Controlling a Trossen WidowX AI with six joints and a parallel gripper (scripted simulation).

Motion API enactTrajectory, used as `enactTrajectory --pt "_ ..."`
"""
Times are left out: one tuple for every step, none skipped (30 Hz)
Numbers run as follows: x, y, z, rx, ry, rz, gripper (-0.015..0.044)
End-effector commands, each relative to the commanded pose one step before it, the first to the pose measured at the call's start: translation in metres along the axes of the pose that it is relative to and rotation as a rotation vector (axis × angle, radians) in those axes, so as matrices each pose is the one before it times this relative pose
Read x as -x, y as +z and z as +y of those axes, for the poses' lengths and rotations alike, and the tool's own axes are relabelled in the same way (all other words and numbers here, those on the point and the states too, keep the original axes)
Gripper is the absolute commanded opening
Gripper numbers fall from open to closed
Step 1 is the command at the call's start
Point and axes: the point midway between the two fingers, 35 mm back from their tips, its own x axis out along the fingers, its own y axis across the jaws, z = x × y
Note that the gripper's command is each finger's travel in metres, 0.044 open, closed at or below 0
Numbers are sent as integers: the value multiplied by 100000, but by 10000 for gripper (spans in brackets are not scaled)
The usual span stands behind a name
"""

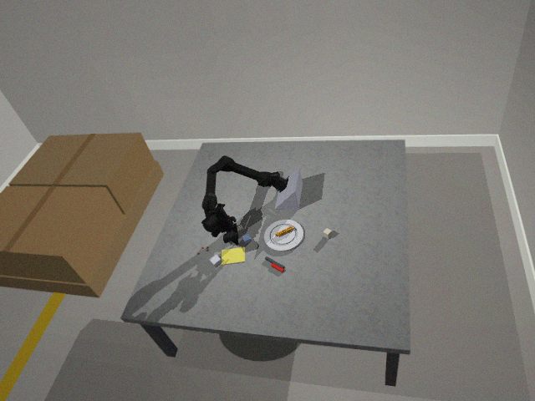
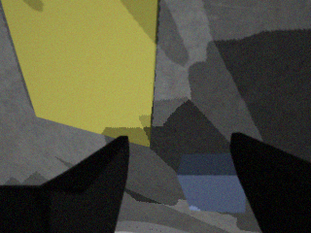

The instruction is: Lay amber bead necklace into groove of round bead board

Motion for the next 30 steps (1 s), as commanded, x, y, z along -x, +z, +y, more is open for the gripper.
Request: enactTrajectory --pt "-664 -2801 1216 1494 -1222 1652 250" --pt "-66 -295 118 143 -250 205 250" --pt "-96 -410 159 209 -394 280 250" --pt "-121 -529 199 275 -514 339 250" --pt "-143 -647 234 344 -638 381 250" --pt "-154 -718 247 390 -719 380 250" --pt "-149 -720 236 401 -731 335 250" --pt "-169 -777 219 630 -1032 356 250" --pt "-164 -786 210 652 -1057 296 250" --pt "-157 -782 197 663 -1064 231 250" --pt "-150 -779 185 673 -1070 166 250" --pt "-144 -775 172 683 -1074 100 250" --pt "-137 -771 160 691 -1076 34 250" --pt "-133 -756 148 655 -1079 -39 250" --pt "-137 -718 139 512 -1089 -130 250" --pt "-130 -713 127 518 -1083 -193 250" --pt "-123 -709 116 524 -1076 -256 250" --pt "-128 -781 116 606 -1175 -353 250" --pt "-125 -808 106 637 -1211 -450 250" --pt "-117 -801 91 641 -1194 -532 250" --pt "-108 -793 76 643 -1174 -613 250" --pt "-99 -785 62 645 -1152 -693 250" --pt "-91 -776 48 646 -1127 -772 250" --pt "-83 -767 34 645 -1099 -850 250" --pt "-75 -758 20 644 -1070 -927 250" --pt "-66 -748 7 641 -1037 -1002 250" --pt "-59 -738 -6 637 -1003 -1076 250" --pt "-60 -838 -25 687 -1129 -1349 250" --pt "-52 -871 -44 719 -1136 -1533 250" --pt "-41 -854 -62 709 -1072 -1638 250"
